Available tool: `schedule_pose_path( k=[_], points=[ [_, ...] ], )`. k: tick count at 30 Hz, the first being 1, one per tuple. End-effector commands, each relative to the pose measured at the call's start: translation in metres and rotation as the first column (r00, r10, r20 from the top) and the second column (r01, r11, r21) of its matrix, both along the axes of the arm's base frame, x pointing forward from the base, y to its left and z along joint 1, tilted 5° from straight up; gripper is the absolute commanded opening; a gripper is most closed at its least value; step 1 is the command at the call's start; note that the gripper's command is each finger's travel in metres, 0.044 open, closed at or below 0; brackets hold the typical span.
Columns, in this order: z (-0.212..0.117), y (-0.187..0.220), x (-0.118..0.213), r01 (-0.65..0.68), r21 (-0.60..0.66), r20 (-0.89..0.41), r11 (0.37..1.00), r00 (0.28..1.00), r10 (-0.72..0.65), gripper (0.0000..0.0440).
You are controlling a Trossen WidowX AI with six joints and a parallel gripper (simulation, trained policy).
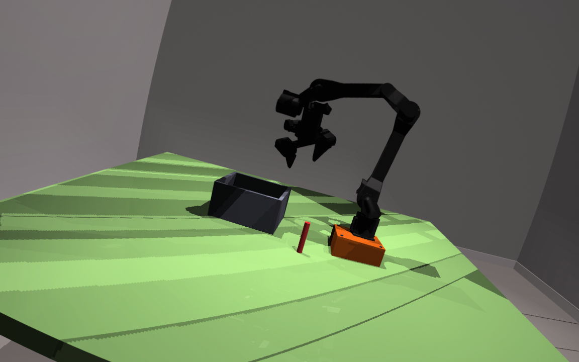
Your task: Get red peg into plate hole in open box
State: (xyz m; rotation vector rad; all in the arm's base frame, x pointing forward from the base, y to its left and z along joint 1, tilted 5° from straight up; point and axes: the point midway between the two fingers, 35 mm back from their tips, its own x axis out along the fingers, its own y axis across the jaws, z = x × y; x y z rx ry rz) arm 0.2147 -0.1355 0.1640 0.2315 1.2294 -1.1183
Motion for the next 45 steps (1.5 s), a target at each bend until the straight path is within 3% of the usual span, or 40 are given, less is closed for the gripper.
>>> schedule_pose_path(
  k=[1, 11, 24, 45],
  points=[
    [-0.003, 0.029, 0.011, -0.041, 0.055, 0.019, 0.998, 0.999, 0.040, 0.0440],
    [-0.015, 0.112, 0.018, -0.109, 0.197, 0.033, 0.974, 0.994, 0.104, 0.0440],
    [-0.037, 0.197, -0.012, -0.090, 0.312, -0.042, 0.946, 0.993, 0.108, 0.0440],
    [-0.106, 0.246, -0.035, -0.137, 0.343, -0.057, 0.929, 0.984, 0.166, 0.0440]
  ],
)
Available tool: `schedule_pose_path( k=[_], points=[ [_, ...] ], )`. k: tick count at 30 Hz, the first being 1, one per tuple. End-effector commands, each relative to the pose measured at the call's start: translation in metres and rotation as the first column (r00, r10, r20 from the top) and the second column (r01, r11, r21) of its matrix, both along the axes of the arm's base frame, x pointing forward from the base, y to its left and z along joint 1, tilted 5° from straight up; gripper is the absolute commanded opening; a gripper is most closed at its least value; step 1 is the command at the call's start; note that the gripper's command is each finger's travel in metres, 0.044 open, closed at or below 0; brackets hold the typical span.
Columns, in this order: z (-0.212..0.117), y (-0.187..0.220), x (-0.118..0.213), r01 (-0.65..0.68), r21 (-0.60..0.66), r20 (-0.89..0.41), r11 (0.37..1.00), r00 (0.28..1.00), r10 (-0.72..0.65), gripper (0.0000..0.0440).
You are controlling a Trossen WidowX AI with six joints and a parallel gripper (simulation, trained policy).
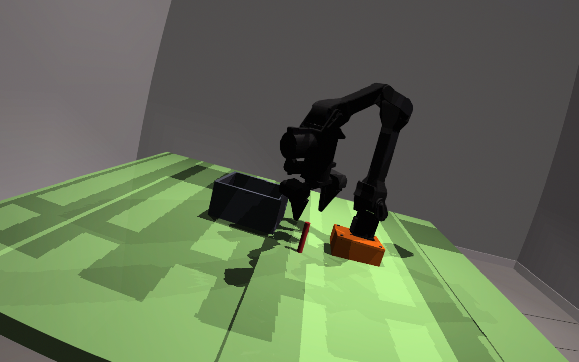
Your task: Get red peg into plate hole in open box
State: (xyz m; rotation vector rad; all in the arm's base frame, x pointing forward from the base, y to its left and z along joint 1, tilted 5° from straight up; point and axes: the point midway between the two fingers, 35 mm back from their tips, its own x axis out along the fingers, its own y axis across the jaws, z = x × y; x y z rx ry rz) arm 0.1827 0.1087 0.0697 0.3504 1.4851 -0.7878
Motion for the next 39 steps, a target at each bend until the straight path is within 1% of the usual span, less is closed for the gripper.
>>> schedule_pose_path(
  k=[1, 10, 12, 13, 15, 21, 27, 29, 30, 39],
  points=[
    [-0.017, 0.002, -0.002, -0.008, 0.002, 0.000, 1.000, 1.000, 0.008, 0.0440],
    [-0.058, 0.003, 0.000, -0.024, 0.016, 0.041, 1.000, 0.999, 0.024, 0.0440],
    [-0.064, 0.002, 0.000, -0.029, 0.018, 0.041, 0.999, 0.999, 0.028, 0.0432],
    [-0.068, 0.002, 0.000, -0.030, 0.018, 0.039, 0.999, 0.999, 0.030, 0.0419],
    [-0.074, 0.001, -0.002, -0.031, 0.019, 0.033, 0.999, 0.999, 0.030, 0.0375],
    [-0.088, -0.002, -0.008, -0.023, 0.012, 0.003, 1.000, 1.000, 0.023, 0.0217],
    [-0.091, -0.005, -0.012, -0.016, -0.004, -0.033, 1.000, 0.999, 0.015, 0.0061],
    [-0.091, -0.006, -0.014, -0.016, -0.014, -0.046, 1.000, 0.999, 0.015, 0.0015],
    [-0.091, -0.006, -0.014, -0.017, -0.018, -0.051, 1.000, 0.999, 0.016, 0.0000],
    [-0.058, -0.014, 0.008, -0.038, -0.059, 0.025, 0.998, 0.999, 0.040, 0.0000]
  ],
)
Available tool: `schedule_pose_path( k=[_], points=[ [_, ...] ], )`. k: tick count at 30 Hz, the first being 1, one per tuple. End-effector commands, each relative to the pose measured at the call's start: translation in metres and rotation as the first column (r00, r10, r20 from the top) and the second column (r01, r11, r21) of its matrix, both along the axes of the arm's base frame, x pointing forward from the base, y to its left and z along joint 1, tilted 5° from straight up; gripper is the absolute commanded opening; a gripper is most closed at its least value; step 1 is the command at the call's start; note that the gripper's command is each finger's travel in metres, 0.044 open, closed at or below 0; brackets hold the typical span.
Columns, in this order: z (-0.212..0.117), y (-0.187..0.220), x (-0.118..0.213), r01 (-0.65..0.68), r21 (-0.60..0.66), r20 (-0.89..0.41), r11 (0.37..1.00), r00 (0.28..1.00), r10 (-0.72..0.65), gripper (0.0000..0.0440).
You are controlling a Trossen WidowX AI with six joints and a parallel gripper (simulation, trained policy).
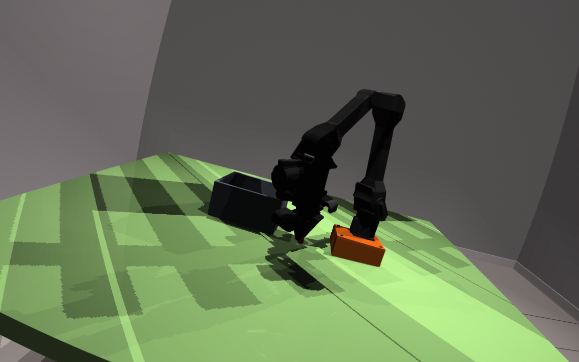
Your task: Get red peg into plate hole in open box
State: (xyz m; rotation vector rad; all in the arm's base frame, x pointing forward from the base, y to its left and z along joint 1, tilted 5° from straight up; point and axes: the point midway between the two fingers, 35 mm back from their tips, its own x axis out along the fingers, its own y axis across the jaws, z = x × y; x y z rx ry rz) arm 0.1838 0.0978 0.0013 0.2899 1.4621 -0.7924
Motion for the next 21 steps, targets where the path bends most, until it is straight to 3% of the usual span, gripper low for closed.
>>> schedule_pose_path(
  k=[1, 11, 21],
  points=[
    [0.015, -0.004, 0.008, -0.006, -0.015, 0.029, 1.000, 1.000, 0.006, 0.0000],
    [0.063, -0.016, 0.033, 0.011, -0.043, 0.111, 0.999, 0.994, -0.006, 0.0000],
    [0.098, -0.042, 0.060, 0.112, -0.059, 0.199, 0.992, 0.975, -0.098, 0.0000]
  ],
)
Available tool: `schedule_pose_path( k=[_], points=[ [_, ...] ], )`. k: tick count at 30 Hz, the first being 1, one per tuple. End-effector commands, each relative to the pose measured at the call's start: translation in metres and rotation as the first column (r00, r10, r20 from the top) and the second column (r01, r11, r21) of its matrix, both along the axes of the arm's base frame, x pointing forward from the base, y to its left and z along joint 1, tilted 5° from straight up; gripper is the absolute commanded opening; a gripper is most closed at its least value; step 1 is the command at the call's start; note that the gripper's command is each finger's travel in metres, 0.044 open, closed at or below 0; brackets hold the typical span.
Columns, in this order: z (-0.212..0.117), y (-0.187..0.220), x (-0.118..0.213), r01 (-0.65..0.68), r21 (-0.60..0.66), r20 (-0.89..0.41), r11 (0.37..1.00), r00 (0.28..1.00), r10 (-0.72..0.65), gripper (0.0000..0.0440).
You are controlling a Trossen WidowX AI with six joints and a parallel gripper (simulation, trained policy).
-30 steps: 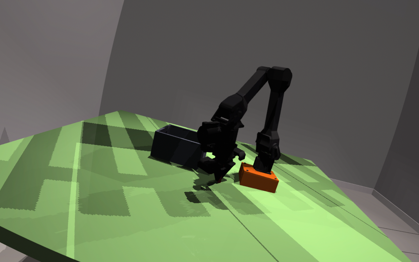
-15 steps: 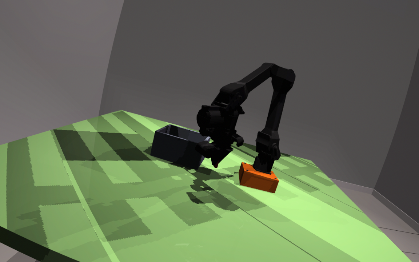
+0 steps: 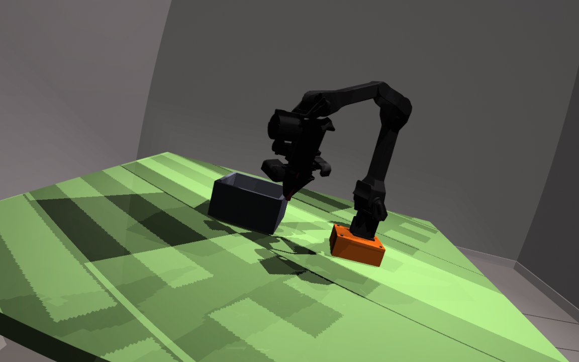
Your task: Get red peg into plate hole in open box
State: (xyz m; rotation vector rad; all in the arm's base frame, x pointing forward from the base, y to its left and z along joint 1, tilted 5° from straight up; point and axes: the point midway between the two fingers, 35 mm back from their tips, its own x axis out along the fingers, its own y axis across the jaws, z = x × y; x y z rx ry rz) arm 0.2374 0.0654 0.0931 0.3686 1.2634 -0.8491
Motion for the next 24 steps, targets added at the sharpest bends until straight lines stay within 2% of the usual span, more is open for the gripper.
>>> schedule_pose_path(
  k=[1, 12, 24],
  points=[
    [0.008, -0.013, 0.010, 0.038, -0.012, 0.027, 0.999, 0.999, -0.038, 0.0000],
    [0.019, -0.056, 0.042, 0.142, -0.011, 0.092, 0.990, 0.986, -0.141, 0.0000],
    [0.006, -0.105, 0.072, 0.171, 0.012, 0.104, 0.985, 0.980, -0.172, 0.0000]
  ],
)
